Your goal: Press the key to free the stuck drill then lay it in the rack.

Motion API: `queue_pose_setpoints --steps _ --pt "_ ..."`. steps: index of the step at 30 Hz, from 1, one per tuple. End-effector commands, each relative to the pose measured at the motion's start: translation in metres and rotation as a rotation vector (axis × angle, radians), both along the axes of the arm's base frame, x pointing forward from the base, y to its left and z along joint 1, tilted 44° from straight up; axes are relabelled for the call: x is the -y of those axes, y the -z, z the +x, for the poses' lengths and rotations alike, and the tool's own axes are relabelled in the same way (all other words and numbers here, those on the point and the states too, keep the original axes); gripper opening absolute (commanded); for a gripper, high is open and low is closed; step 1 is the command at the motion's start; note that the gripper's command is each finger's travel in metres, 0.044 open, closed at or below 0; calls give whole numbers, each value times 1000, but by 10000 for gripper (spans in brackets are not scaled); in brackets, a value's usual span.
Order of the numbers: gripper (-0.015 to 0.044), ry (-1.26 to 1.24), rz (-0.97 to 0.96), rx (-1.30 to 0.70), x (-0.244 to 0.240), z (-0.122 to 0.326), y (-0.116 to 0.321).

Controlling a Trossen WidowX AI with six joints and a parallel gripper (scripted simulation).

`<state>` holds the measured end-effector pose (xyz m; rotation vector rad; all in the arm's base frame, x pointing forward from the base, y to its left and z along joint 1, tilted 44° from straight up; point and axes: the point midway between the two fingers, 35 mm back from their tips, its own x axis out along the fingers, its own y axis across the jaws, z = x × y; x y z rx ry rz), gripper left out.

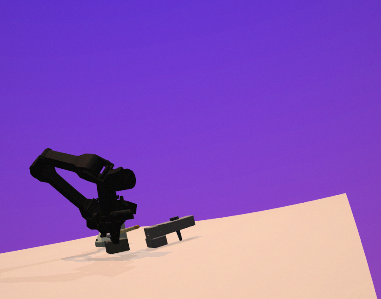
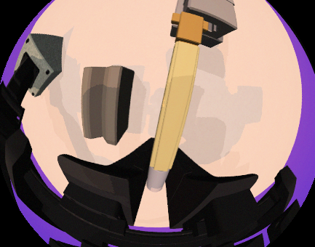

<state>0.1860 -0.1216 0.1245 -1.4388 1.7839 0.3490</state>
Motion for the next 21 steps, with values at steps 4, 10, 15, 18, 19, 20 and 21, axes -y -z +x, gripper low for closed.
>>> queue_pose_setpoints --steps 4,10,15,18,19,20,21 --pt "0 3 -5 9 -1 1 -3" --pt "0 3 -4 9 -2 1 -4" --pt "0 3 -4 9 -3 1 -5" --pt "0 3 -4 9 -4 1 -5" --pt "0 3 -4 9 -4 1 -6" --pt "0 3 -4 9 -4 1 -6" --pt "0 3 -4 9 -4 1 -6"
